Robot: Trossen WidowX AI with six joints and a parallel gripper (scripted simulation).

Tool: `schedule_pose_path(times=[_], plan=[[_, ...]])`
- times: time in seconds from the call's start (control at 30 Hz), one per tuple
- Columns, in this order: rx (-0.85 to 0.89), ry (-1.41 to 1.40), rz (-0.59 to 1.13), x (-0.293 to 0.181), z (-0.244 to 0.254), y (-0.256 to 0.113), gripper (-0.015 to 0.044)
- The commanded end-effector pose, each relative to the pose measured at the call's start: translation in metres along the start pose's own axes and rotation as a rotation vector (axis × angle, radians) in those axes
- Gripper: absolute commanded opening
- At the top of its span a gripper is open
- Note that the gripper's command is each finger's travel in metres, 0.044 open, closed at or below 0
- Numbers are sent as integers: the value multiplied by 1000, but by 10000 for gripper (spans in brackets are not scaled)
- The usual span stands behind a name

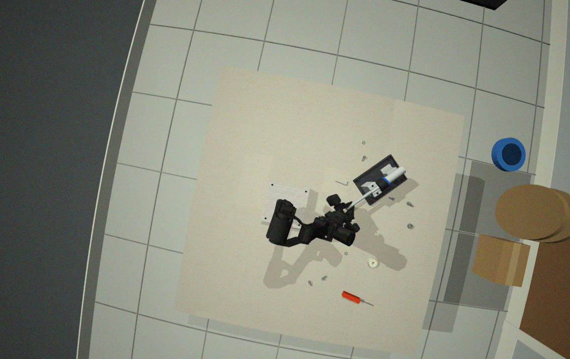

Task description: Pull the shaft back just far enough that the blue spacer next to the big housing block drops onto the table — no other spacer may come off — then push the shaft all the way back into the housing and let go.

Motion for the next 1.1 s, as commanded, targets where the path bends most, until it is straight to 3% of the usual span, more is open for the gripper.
schedule_pose_path(times=[0.0, 1.07], plan=[[0, -2, 0, 0, 0, -1, 0], [0, 0, 0, 2, 0, -3, 0]])
Point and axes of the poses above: the point midway between the two fingers, 35 mm back from their tips, its own y axis out along the fingers, its own z axis across the jaws, x = y × z, the point moved 10 cm from there along -y, back along the fingers, and after that the axes turned 15 degrees about -y, right-handed, at the moved point
